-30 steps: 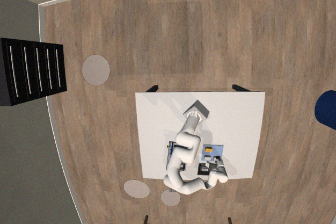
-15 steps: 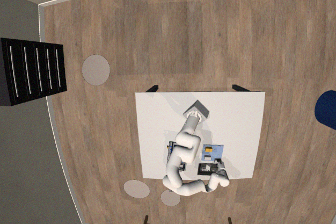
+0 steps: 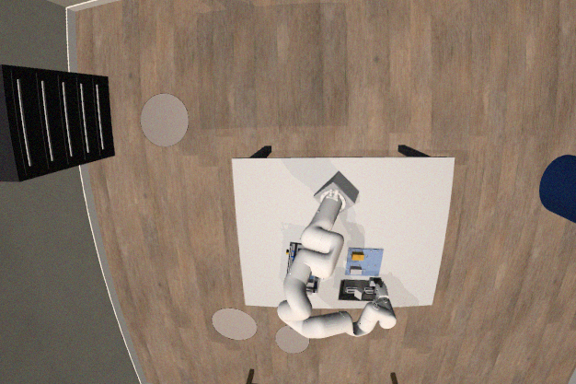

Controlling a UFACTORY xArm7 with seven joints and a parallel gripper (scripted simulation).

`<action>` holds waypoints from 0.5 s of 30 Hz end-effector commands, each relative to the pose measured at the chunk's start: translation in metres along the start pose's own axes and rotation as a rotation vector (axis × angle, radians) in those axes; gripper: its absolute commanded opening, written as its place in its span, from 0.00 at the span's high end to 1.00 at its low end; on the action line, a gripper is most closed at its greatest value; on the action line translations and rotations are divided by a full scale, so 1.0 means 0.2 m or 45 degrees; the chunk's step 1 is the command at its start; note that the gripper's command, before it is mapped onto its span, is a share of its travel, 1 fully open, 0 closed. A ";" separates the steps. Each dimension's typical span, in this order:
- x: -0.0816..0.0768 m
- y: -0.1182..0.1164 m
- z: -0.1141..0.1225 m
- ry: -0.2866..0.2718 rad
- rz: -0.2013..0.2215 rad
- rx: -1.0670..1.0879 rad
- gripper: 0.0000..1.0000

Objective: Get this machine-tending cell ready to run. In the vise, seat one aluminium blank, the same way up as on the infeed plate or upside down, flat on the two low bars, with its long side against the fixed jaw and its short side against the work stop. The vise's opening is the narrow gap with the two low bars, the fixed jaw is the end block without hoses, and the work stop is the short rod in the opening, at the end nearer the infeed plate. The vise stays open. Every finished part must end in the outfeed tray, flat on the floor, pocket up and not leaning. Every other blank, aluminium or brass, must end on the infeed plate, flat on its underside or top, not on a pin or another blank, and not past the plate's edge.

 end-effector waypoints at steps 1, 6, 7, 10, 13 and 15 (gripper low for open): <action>-0.06 0.00 0.00 -0.006 -0.002 -0.001 1.00; -0.07 0.00 0.00 -0.006 -0.002 -0.001 1.00; -0.07 0.00 0.00 -0.006 -0.002 -0.001 1.00; -0.08 -0.01 -0.01 -0.006 -0.001 -0.001 1.00; -0.08 -0.01 -0.02 -0.007 0.000 -0.002 1.00; -0.08 -0.03 -0.06 -0.008 0.004 -0.003 1.00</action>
Point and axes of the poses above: the point where the finger pads meet when closed, its own x axis out along the fingers, its own y axis across the jaws, z = x × y, the point moved 8 cm from there along -x, back along the fingers, and after that the axes turned 8 degrees about x, right-handed, at the moved point
